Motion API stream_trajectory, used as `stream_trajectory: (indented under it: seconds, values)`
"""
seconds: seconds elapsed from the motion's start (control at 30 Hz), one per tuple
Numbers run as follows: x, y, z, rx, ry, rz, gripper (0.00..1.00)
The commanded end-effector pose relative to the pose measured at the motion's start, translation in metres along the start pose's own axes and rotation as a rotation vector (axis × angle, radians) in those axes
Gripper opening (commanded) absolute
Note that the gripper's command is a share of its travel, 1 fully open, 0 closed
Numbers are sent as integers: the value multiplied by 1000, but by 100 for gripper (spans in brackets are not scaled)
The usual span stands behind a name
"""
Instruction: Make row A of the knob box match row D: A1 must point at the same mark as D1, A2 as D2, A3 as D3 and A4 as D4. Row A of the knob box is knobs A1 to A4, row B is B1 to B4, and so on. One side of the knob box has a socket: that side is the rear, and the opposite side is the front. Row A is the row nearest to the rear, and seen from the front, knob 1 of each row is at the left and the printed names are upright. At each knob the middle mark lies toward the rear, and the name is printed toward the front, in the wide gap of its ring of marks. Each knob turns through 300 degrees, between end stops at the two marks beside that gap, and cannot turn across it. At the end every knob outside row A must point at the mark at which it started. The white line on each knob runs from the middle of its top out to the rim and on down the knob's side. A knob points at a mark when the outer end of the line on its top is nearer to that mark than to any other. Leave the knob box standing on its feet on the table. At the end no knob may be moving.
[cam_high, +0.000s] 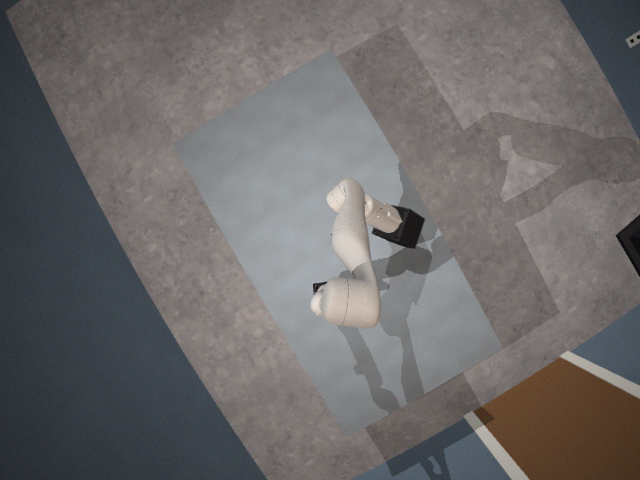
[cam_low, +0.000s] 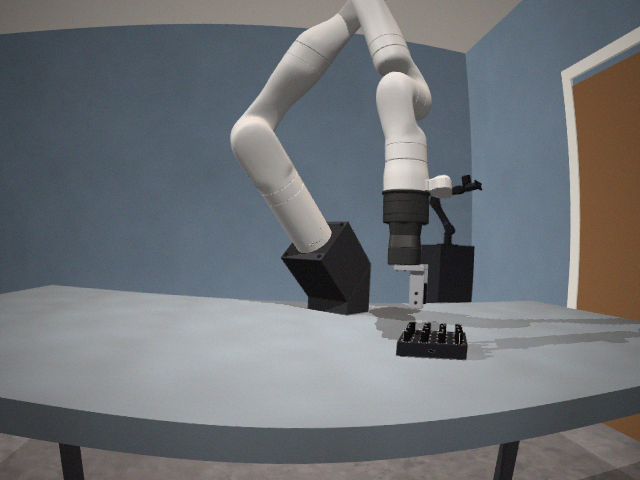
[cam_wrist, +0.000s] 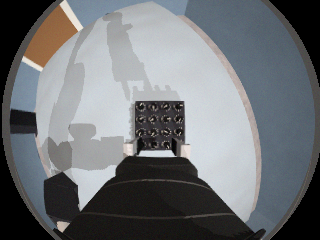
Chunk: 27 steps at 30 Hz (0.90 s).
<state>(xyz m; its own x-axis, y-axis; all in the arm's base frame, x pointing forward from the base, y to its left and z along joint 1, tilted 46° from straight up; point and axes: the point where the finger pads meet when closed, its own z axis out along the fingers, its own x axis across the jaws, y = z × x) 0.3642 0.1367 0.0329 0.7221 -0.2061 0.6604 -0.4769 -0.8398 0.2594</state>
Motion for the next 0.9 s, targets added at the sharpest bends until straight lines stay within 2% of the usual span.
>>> stream_trajectory:
  seconds: [0.0, 0.87]
  values:
    - [0, 1, 1, -2, 1, -3, 100]
    - [-2, 3, 3, -7, 3, -12, 100]
